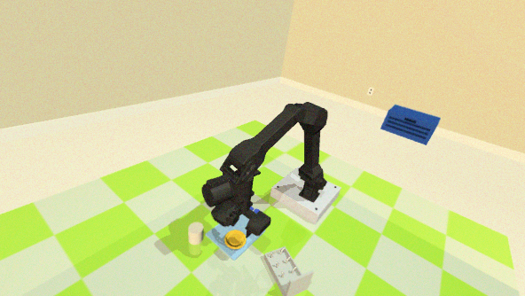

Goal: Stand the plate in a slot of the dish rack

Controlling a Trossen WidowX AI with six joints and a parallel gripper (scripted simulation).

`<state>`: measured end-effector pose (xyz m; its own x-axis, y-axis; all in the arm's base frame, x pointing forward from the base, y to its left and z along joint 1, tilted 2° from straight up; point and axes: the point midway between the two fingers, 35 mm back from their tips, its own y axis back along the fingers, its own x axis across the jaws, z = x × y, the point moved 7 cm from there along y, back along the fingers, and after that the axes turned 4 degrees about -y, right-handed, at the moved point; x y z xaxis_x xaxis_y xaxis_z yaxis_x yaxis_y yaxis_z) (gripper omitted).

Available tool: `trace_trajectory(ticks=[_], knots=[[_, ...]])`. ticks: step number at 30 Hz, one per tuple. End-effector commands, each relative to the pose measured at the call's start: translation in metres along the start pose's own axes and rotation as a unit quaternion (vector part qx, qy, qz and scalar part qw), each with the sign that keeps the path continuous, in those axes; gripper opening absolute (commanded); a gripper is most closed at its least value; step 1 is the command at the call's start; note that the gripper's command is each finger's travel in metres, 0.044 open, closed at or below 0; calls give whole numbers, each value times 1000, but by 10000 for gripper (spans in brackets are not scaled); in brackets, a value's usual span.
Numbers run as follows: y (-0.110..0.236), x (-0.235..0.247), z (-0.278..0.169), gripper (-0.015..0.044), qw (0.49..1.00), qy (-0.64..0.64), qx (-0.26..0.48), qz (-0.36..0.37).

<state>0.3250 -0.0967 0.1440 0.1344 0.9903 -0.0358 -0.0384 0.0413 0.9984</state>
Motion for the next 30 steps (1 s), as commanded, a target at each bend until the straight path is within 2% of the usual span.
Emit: trace_trajectory(ticks=[1,30], knots=[[-6,0,0,400,1000,1,-8,1],[-53,-2,-1,400,1000,1,-8,1]])
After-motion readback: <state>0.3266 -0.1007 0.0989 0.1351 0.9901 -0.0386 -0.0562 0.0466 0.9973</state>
